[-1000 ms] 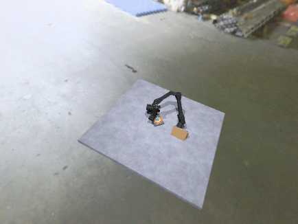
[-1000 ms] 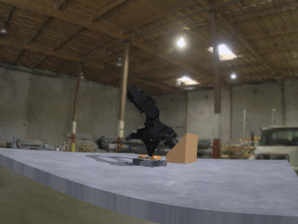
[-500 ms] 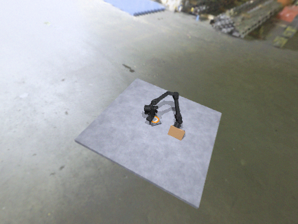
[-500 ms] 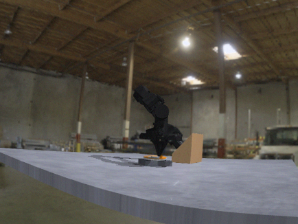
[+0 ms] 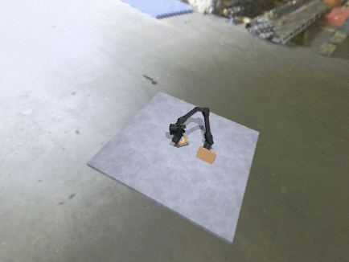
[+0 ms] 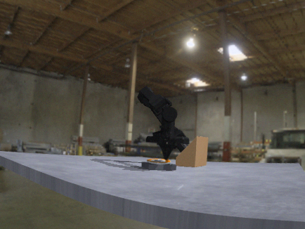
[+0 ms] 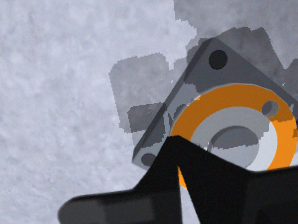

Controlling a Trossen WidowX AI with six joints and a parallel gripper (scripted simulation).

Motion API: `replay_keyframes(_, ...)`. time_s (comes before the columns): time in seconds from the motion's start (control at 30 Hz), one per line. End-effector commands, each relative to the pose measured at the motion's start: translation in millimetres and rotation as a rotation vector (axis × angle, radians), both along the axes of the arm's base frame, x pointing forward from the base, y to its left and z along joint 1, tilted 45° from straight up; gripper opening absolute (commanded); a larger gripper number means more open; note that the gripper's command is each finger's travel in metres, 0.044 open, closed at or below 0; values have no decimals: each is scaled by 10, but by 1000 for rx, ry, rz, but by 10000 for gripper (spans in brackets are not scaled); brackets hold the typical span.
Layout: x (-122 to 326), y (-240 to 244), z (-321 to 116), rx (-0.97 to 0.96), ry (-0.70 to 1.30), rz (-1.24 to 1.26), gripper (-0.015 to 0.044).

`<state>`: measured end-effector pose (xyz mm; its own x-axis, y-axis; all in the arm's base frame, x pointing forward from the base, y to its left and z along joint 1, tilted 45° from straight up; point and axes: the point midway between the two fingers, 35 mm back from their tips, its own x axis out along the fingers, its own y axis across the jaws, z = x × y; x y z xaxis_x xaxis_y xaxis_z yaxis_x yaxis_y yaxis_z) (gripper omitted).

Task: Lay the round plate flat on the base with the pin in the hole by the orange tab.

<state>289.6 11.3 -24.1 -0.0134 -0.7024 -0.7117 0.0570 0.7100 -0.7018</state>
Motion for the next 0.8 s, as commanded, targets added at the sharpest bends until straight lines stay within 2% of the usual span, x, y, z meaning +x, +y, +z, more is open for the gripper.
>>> replay_keyframes(0.0, -74, -4, -25, 1, 13, -7, 0)
replay_keyframes(0.77, -272, 41, -15, 1, 14, -7, 0)
